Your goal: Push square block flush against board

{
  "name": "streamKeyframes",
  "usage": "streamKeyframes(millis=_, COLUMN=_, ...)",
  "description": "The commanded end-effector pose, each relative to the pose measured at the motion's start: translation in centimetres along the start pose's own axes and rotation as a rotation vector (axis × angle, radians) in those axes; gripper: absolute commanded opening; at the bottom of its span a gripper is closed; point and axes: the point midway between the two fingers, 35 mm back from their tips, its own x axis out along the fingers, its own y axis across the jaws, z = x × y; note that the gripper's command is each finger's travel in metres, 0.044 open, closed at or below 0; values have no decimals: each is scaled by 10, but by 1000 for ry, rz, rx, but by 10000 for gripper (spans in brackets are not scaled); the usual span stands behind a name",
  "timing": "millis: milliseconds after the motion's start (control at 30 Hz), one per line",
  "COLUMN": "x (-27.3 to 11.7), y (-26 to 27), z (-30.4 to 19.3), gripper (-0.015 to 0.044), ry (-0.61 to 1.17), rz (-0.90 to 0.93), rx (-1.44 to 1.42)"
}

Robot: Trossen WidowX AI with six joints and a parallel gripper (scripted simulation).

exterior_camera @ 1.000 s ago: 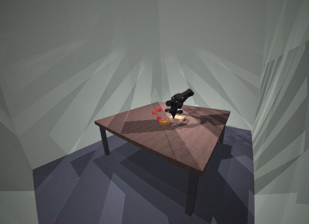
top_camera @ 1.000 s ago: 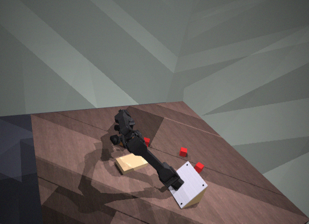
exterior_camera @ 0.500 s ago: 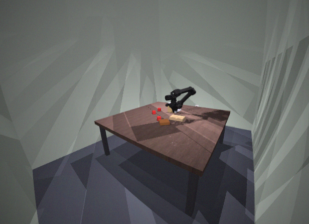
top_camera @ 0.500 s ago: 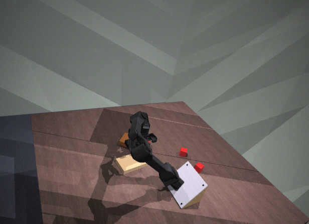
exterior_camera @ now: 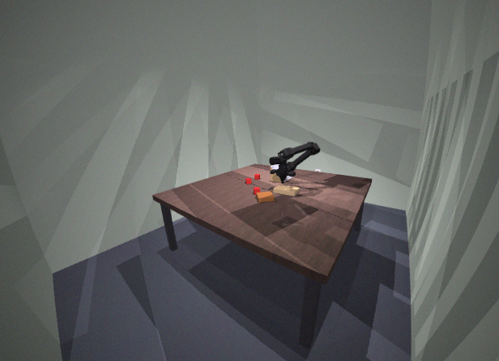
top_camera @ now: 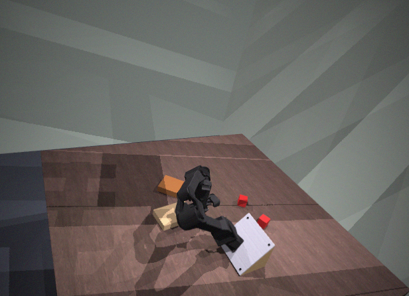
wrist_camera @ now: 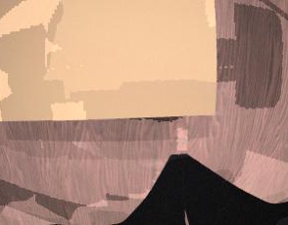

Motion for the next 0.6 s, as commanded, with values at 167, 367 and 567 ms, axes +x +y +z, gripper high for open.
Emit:
streamKeyframes(millis=167, x=28, y=4, z=-5, gripper=0, ry=3, rz=14, rx=-1)
streamKeyframes(millis=367, x=28, y=4, z=-1, gripper=0, ry=3, rz=14, rx=-1)
streamKeyframes(millis=567, x=27, y=4, z=5, gripper=0, ry=3, rz=13, rx=-1)
